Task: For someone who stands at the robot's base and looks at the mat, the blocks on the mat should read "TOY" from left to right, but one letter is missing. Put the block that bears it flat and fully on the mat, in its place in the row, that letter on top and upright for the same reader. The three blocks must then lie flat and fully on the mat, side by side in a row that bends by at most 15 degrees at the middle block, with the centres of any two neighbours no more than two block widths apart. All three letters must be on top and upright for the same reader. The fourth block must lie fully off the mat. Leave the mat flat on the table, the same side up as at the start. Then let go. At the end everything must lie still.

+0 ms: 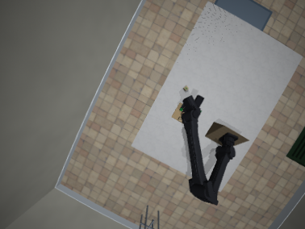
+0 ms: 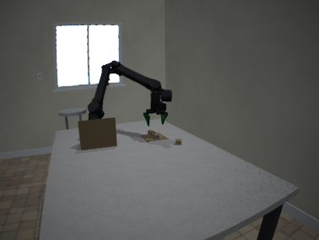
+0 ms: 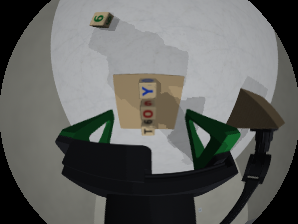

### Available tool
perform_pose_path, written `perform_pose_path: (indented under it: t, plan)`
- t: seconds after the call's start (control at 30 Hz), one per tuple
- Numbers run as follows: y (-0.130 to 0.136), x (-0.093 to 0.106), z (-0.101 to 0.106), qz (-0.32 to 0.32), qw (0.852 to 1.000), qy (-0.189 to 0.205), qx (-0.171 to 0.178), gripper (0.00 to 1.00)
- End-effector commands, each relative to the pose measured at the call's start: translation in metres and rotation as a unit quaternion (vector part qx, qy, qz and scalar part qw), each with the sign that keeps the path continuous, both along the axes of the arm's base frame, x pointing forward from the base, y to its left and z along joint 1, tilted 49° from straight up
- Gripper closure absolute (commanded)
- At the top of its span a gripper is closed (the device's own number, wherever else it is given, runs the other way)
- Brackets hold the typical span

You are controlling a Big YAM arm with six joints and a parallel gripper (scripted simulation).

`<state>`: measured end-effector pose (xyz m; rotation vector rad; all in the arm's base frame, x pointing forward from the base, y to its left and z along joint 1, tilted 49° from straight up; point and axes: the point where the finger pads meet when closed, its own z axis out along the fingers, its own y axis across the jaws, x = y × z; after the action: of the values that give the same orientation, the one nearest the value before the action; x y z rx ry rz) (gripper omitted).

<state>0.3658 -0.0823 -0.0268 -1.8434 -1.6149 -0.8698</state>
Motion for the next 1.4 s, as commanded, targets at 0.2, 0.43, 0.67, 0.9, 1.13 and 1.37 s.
perform_pose_path:
  t: [0.2,0.43,0.67,0.9,1.13,1.37]
  plan:
    - [-0.028,0.016,0.012,-0.014,0.999,-0.024,-0.016,0.0]
    - [-0.035,0.016,0.022,-0.014,0.999,-0.029,-0.02,0.0]
    - [-0.05,0.011,0.031,-0.013,0.999,-0.023,-0.017,0.0]
    - [-0.082,0.005,0.06,-0.013,0.999,-0.026,-0.021,0.0]
    - [-0.099,0.001,0.076,-0.013,0.999,-0.026,-0.022,0.0]
    - [-0.101,0.0,0.075,-0.014,0.999,-0.022,-0.018,0.0]
